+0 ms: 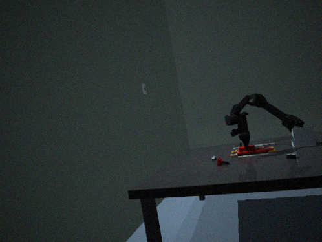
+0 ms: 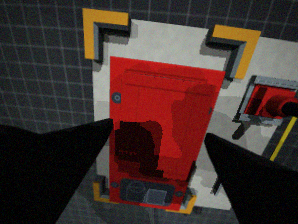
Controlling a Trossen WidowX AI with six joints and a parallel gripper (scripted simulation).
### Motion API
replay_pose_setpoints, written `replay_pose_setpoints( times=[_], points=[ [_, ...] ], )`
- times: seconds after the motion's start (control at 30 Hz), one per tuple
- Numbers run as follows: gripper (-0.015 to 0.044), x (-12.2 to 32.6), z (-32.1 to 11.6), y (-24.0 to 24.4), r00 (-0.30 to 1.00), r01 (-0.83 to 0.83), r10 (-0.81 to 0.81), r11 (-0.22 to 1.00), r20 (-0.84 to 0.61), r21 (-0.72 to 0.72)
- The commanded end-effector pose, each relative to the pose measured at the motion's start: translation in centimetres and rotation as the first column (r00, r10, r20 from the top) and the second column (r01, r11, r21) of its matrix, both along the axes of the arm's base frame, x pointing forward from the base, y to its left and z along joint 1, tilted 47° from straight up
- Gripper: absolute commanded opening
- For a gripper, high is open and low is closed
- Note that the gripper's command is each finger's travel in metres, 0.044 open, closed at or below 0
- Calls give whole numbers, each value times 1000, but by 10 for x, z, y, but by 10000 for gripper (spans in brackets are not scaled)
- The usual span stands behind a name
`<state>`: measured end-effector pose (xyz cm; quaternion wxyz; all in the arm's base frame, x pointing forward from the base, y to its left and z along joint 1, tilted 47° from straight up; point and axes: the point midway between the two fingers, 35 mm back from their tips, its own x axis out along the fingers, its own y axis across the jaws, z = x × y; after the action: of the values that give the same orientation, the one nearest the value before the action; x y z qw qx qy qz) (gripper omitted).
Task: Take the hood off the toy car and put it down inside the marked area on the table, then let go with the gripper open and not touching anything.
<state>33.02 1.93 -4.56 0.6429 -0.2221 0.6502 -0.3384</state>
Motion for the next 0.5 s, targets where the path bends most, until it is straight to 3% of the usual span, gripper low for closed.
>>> replay_pose_setpoints(
  times=[0.0,0.23,0.37,0.47],
  points=[
    [440,-1,-2,-1,1000,-6,6,1000,-3,-3],
    [440,-1,-4,-4,1000,-6,6,1000,-3,-3],
    [335,0,-3,-3,1000,-1,1,1000,0,0],
    [315,0,-3,-3,1000,-1,1,1000,0,0]
  ],
)
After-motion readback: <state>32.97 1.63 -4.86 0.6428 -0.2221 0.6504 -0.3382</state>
